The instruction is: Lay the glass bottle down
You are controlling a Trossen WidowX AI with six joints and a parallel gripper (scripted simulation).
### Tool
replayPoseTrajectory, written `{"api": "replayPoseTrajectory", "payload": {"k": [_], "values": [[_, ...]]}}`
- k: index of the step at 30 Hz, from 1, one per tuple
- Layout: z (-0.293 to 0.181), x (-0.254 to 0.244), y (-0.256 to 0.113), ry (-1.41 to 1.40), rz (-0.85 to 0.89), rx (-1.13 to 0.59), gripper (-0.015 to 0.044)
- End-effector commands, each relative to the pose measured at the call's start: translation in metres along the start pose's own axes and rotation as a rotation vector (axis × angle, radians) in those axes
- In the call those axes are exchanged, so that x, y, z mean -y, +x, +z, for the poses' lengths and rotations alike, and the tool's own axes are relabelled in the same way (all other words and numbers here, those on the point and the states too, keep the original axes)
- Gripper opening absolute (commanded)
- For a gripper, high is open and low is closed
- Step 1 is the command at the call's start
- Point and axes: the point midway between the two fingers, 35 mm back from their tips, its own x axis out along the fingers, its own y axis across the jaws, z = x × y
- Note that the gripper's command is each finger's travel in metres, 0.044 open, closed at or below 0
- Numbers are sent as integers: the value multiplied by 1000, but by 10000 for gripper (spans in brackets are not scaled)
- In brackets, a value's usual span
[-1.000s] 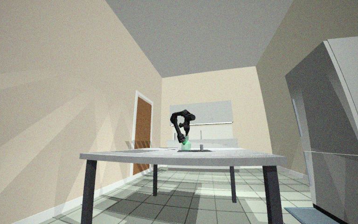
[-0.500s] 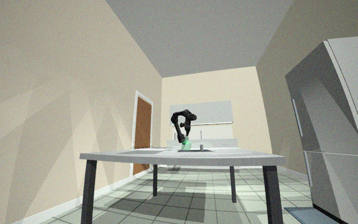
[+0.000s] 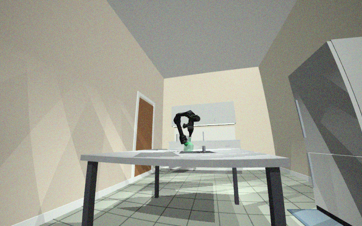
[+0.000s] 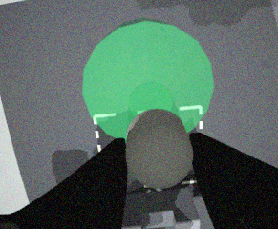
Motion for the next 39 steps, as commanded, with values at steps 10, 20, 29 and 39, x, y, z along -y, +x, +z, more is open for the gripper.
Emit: {"api": "replayPoseTrajectory", "payload": {"k": [10,20,29,39], "values": [[-15,1,-3,1,0,6,111],[-22,1,-4,3,0,20,111],[-29,1,-5,4,1,30,111],[-39,2,-5,4,8,38,111]]}}
